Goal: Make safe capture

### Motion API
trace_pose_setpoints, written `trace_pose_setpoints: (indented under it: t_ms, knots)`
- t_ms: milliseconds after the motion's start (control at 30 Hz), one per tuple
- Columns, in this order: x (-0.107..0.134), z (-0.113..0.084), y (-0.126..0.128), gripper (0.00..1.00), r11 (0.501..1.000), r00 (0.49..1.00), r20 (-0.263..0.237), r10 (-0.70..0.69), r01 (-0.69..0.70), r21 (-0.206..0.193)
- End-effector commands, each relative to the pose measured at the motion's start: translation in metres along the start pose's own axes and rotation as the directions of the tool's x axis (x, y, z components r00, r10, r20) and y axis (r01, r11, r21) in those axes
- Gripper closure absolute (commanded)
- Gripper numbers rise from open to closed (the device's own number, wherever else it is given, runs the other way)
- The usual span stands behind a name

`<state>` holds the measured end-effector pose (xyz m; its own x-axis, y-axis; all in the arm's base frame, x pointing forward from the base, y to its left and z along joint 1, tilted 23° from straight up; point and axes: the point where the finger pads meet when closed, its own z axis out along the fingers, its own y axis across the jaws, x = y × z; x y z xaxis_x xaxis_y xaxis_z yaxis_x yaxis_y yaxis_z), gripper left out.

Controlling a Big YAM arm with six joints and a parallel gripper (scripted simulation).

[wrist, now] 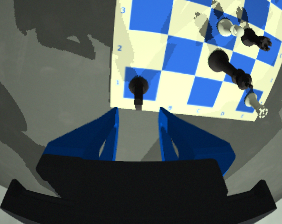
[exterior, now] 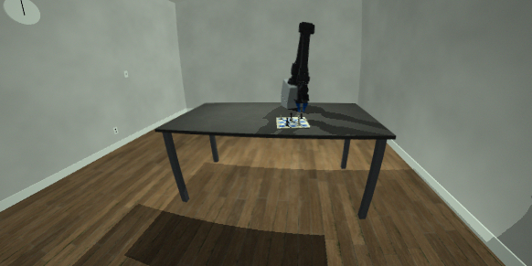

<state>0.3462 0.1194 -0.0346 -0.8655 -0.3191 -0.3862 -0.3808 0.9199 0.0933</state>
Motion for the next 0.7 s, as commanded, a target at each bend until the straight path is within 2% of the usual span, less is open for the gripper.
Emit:
trace_pose_setpoints:
  t_ms: [0,667]
  knots:
    - [-0.0067,-0.0011,0.0017,0.64,1.000,1.000,0.019,-0.002,0.002,0.002]
    - [-0.0037,-0.0013,0.0019,0.64,1.000,1.000,0.020,-0.002,0.002,0.002]
